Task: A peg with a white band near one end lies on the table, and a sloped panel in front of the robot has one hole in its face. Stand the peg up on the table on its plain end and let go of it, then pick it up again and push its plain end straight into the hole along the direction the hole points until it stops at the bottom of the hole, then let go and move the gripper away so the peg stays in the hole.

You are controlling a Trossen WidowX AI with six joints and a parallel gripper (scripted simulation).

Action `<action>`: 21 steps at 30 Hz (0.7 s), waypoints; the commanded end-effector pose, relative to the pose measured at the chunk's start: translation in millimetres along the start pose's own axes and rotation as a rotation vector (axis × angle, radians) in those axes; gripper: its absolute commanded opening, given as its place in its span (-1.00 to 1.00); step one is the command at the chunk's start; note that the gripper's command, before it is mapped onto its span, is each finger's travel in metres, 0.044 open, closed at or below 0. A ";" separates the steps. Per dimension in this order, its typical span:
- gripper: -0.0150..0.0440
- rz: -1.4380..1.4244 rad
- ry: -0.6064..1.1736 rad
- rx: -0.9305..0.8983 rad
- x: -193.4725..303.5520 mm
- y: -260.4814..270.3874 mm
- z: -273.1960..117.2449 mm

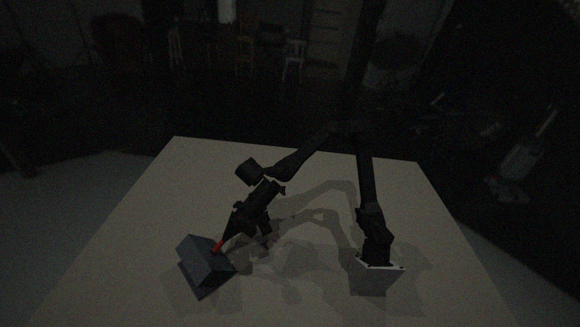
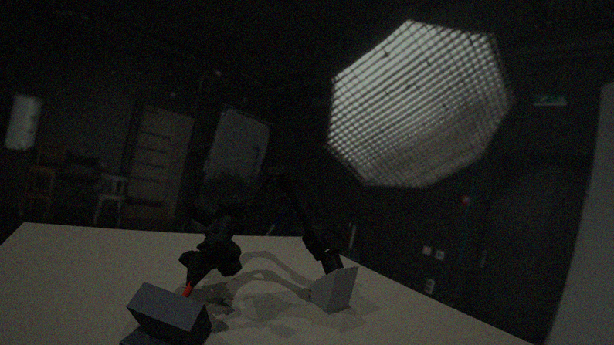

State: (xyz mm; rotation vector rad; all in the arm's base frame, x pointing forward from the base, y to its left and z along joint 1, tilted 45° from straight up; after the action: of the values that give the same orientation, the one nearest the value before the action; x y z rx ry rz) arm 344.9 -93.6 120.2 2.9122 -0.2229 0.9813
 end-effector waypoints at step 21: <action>-0.49 0.002 0.001 -0.001 0.2 0.3 16.7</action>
State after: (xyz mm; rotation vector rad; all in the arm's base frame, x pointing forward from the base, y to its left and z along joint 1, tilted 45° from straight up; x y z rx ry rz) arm 353.7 -95.2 108.8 2.9130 -0.2199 0.9823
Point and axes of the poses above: the point midway between the two fingers, 35 mm back from their tips, its own z axis out along the fingers, its own y axis across the jaws, x = y × z, the point moved 8 cm from there along -z, back along the fingers, and after that the axes turned 14 degrees about z, right-handed, at the moved point
